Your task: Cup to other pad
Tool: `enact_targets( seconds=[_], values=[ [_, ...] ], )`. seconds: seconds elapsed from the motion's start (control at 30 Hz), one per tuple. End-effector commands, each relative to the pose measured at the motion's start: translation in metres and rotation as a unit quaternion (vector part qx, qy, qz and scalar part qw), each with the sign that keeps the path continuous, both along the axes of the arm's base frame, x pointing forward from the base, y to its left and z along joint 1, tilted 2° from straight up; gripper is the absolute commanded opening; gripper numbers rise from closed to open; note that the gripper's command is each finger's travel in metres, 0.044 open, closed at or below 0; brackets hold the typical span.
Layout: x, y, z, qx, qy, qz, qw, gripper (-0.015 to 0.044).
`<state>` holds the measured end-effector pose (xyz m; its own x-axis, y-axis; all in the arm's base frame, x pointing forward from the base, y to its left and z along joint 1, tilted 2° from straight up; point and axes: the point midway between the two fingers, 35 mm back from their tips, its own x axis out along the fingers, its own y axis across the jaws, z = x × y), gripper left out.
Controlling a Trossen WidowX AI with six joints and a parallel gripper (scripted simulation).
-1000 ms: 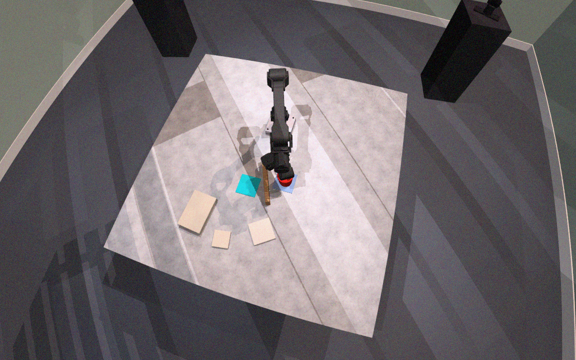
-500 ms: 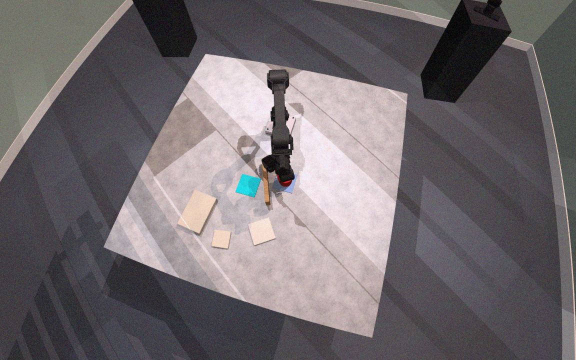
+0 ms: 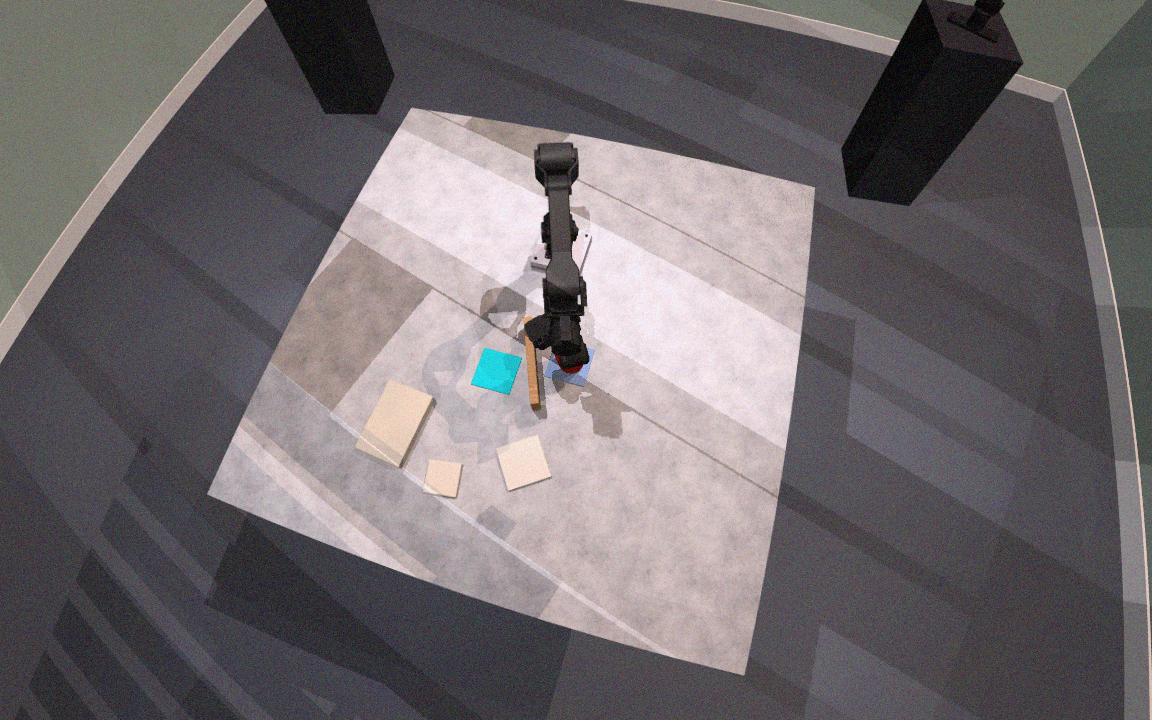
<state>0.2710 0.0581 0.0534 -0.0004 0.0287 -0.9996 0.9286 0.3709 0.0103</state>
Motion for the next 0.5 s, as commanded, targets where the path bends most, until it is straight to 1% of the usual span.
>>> enact_targets(
  seconds=[0.0,0.47],
  values=[
    [-0.002,0.0,-0.008,0.001,0.003,-0.002,1.0,0.0148],
    [-0.004,0.001,-0.026,0.001,0.004,-0.002,1.0,0.0148]
  ],
)
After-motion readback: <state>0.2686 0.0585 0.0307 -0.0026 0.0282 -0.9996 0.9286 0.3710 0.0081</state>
